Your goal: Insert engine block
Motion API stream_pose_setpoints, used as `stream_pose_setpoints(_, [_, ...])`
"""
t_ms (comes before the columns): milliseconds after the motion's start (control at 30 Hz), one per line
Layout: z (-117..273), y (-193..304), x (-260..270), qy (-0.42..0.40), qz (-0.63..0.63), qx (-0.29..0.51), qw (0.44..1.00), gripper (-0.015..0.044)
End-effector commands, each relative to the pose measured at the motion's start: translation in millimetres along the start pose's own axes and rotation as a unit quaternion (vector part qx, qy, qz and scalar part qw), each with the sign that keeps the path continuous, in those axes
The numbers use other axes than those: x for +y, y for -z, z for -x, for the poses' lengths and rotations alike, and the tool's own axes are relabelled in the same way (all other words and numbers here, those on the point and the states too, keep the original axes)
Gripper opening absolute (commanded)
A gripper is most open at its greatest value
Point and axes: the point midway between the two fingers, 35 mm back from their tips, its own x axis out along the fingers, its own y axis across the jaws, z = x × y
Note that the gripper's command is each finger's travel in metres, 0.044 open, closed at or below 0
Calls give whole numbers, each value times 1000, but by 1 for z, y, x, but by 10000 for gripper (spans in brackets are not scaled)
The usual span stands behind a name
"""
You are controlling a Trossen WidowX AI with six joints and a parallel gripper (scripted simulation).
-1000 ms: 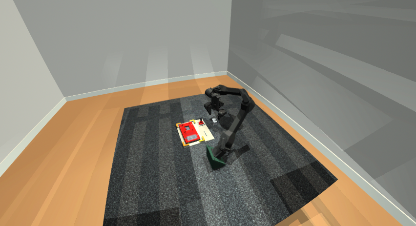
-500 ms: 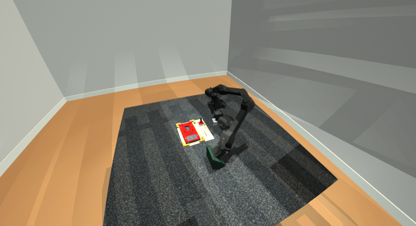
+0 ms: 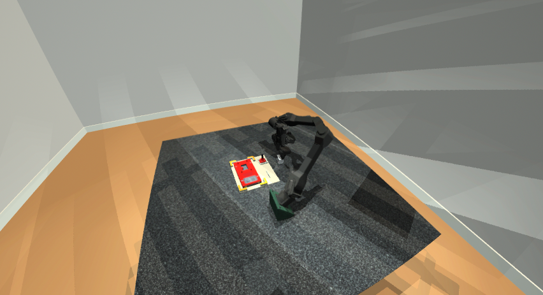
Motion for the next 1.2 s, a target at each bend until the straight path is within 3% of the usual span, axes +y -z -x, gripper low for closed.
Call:
stream_pose_setpoints(0, [-6, 0, -1, 1, 4, -1, 1000, 440])
stream_pose_setpoints(733, [-40, 0, -1, 1, 4, -2, 1000, 440])
stream_pose_setpoints(1000, [-40, 0, -1, 1, 4, -2, 1000, 230])
stream_pose_setpoints(1167, [-40, 0, -1, 1, 4, -2, 1000, 197])
